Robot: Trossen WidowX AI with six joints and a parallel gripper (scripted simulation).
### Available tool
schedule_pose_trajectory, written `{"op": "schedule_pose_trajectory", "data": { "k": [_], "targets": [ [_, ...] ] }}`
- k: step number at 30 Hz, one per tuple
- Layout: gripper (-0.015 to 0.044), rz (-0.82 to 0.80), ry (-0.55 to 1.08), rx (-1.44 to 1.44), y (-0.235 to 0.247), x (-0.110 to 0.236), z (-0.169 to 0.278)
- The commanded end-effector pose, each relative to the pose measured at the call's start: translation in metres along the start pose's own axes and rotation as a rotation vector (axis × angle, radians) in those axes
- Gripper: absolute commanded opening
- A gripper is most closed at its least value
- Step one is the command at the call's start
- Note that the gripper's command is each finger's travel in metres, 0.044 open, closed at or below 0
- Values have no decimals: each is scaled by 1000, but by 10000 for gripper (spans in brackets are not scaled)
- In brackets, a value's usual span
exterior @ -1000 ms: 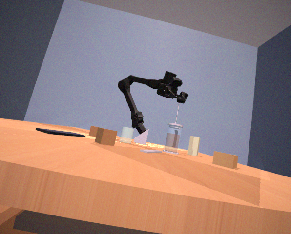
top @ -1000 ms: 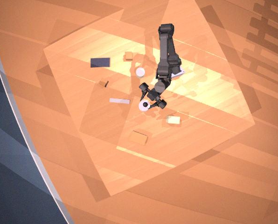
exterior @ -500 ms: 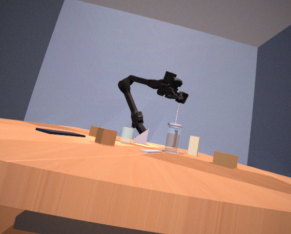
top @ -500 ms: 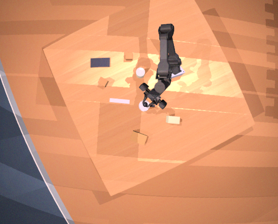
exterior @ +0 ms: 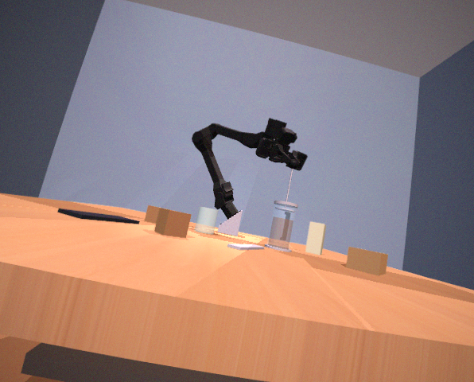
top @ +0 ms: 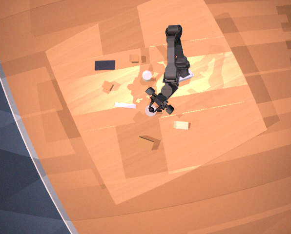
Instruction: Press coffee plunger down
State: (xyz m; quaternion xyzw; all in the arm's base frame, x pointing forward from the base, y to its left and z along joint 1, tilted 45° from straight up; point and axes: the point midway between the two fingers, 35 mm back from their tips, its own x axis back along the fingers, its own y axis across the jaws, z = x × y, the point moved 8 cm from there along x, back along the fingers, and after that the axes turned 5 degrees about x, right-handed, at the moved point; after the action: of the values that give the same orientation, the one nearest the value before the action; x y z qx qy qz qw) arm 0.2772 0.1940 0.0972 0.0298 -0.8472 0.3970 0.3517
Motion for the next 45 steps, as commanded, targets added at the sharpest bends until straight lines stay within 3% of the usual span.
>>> {"op": "schedule_pose_trajectory", "data": {
  "k": [1,45],
  "targets": [
    [121,-7,30,10,2,-10,13],
    [121,-5,29,12,6,-51,73]
  ]
}}
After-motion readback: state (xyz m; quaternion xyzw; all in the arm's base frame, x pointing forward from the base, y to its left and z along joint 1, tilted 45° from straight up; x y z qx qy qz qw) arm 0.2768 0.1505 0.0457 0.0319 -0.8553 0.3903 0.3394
